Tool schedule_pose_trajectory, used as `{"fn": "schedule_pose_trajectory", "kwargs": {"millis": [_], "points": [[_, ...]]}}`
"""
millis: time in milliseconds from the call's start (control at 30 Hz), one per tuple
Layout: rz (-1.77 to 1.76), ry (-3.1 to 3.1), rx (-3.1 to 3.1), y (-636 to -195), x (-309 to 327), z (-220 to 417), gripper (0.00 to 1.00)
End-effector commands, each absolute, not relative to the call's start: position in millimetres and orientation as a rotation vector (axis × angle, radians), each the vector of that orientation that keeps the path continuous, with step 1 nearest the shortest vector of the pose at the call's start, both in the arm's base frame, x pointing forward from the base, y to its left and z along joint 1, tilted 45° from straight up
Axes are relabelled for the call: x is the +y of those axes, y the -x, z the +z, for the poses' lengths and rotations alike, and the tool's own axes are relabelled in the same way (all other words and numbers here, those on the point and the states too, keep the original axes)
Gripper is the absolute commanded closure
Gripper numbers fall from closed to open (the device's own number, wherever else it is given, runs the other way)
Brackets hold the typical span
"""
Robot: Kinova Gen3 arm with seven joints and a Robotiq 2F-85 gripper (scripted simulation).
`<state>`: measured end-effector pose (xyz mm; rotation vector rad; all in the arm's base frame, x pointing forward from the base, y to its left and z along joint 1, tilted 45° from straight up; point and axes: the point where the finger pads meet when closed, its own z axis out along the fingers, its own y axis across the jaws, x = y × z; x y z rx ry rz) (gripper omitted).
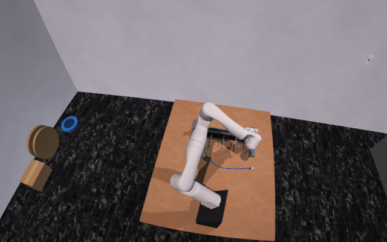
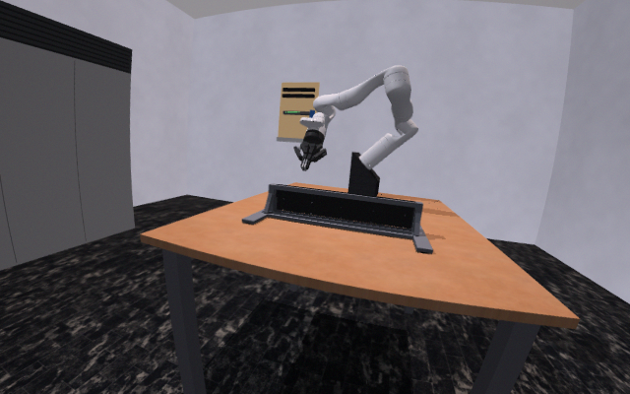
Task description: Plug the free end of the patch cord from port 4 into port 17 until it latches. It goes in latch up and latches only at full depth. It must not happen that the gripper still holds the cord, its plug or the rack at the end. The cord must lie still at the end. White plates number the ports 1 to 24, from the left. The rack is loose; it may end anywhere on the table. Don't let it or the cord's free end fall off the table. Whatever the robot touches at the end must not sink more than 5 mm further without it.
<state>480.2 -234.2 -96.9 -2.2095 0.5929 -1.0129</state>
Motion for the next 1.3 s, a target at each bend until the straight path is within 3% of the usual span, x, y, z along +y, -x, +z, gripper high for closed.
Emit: {"fn": "schedule_pose_trajectory", "kwargs": {"millis": [0, 1267], "points": [[-0.995, 2.213, 0.58, -499.3, -221.3, -112.5, 1.0], [-0.993, 2.212, 0.59, -505.0, -218.7, -117.2, 1.0]]}}
